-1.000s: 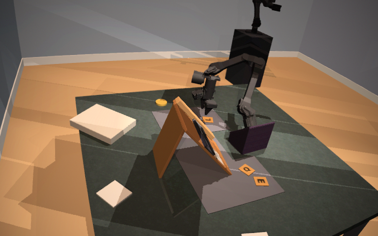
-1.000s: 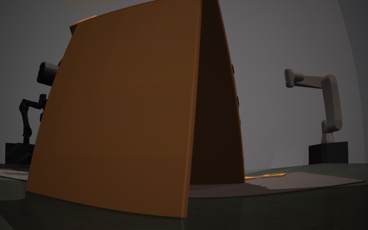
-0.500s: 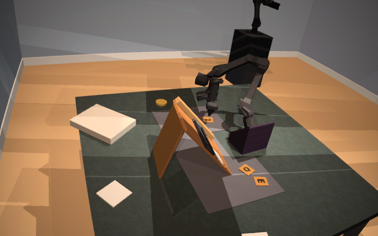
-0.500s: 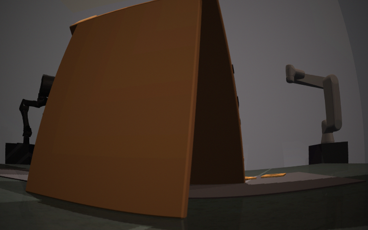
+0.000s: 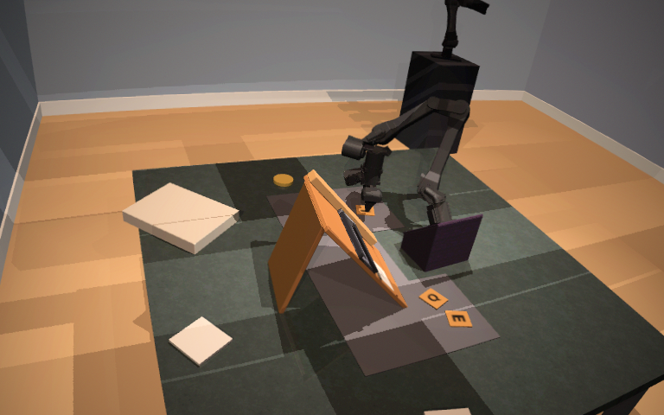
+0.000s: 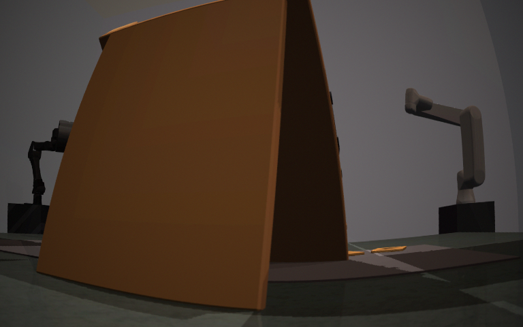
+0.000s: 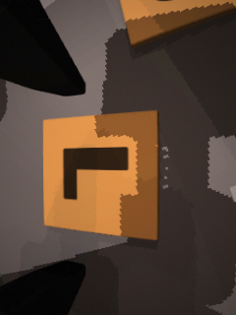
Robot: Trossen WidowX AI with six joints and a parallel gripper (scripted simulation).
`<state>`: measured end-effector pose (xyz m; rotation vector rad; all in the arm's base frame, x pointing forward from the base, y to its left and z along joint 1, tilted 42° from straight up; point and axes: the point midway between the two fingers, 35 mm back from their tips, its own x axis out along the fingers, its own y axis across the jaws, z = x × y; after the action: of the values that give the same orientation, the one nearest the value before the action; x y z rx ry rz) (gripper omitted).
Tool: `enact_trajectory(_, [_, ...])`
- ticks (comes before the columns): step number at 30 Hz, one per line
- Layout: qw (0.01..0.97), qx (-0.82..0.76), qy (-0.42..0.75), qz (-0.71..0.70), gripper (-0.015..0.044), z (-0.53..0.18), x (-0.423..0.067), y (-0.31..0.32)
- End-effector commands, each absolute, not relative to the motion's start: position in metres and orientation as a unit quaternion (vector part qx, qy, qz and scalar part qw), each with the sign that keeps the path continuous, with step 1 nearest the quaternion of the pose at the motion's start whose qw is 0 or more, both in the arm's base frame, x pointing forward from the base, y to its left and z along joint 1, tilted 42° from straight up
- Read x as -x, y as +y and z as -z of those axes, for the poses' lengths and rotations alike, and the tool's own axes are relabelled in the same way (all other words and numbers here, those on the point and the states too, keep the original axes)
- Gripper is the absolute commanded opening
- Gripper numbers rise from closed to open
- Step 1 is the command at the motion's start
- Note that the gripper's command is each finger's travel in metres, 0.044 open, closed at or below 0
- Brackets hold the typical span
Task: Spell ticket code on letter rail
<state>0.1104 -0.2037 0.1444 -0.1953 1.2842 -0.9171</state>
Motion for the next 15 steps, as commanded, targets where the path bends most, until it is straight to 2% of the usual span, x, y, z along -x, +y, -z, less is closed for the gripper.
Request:
enact_trajectory(1, [0.701,0.089,0.578,0.408,0.0340,-0.143,-0.111,-0.204])
enact_trajectory(15, [0.701,0.090,0.578,0.409,0.0340,-0.130,-0.111,-0.216])
